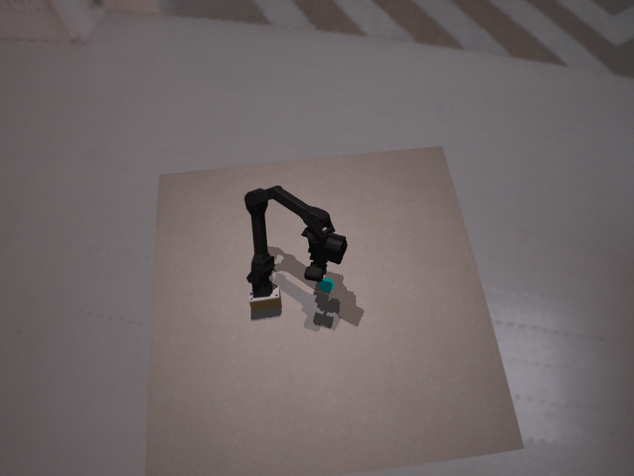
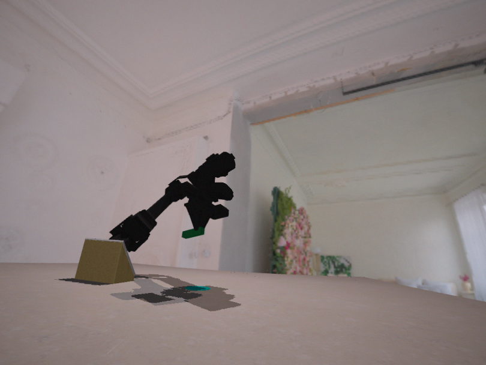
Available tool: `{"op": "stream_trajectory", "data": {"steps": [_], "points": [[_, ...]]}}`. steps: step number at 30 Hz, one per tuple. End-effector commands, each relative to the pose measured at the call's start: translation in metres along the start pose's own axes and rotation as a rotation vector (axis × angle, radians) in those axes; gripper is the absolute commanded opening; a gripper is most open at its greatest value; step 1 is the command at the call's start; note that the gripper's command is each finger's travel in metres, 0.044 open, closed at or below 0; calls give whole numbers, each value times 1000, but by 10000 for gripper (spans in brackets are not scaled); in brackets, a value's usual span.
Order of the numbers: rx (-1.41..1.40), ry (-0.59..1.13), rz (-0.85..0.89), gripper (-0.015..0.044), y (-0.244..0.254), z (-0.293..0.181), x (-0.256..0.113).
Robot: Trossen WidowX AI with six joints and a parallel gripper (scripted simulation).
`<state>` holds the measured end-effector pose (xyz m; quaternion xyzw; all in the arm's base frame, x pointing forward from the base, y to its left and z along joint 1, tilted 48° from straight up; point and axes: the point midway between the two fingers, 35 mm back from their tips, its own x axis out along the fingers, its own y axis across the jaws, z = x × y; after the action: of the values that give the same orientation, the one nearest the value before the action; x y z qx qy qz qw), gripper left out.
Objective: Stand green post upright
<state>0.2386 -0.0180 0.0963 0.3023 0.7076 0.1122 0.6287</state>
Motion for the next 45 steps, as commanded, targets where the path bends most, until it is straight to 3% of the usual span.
{"op": "stream_trajectory", "data": {"steps": [1, 45], "points": [[-1, -24, -23, 23, 0, -2, 0], [5, -260, -161, 23, -1, -15, 6]]}}
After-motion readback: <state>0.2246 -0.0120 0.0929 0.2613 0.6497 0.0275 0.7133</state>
